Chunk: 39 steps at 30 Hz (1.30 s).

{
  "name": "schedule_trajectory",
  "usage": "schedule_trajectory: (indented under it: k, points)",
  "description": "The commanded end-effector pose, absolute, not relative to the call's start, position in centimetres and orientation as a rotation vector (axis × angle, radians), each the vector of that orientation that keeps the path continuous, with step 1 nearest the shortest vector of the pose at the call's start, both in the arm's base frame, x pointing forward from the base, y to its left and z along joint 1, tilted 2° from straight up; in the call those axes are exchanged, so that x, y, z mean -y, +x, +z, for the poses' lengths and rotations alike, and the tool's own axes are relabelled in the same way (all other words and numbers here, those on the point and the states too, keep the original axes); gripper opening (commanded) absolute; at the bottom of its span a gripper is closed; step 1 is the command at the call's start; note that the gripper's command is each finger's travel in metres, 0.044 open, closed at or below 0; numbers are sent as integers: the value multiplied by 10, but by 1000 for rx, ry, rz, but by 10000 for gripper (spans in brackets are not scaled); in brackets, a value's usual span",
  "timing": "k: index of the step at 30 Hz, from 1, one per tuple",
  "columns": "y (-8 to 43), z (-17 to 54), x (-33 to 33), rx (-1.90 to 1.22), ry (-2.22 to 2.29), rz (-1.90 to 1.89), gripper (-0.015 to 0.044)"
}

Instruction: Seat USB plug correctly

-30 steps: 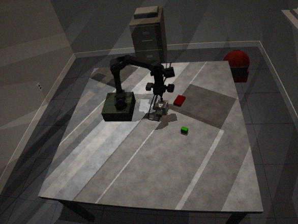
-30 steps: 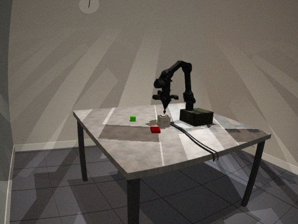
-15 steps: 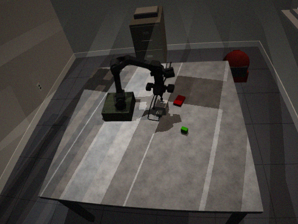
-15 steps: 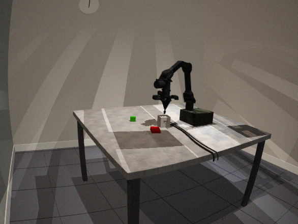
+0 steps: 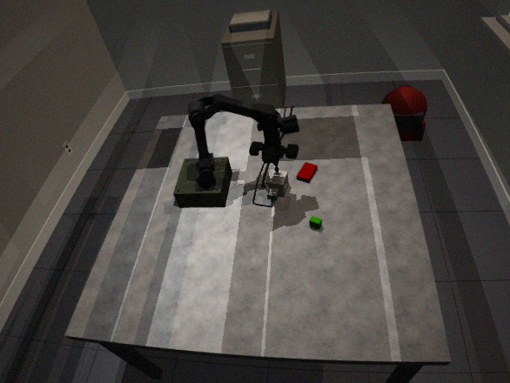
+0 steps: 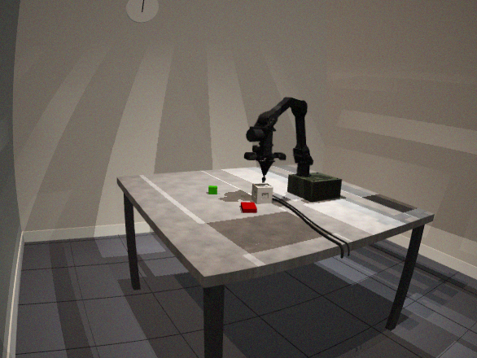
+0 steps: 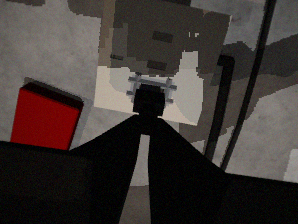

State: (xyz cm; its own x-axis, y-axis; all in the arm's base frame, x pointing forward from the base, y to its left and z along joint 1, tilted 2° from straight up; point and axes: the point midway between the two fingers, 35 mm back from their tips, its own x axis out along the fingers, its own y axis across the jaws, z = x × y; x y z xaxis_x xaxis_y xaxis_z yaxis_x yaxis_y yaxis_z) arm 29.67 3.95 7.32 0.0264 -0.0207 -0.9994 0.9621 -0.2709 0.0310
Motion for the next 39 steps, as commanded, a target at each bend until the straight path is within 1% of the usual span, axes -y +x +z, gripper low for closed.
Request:
schedule_trajectory:
  k: [1, 39]
  points:
    - [297, 72, -40, -1033, 1419, -1397, 0]
    - [297, 68, -43, -1036, 1448, -1397, 0]
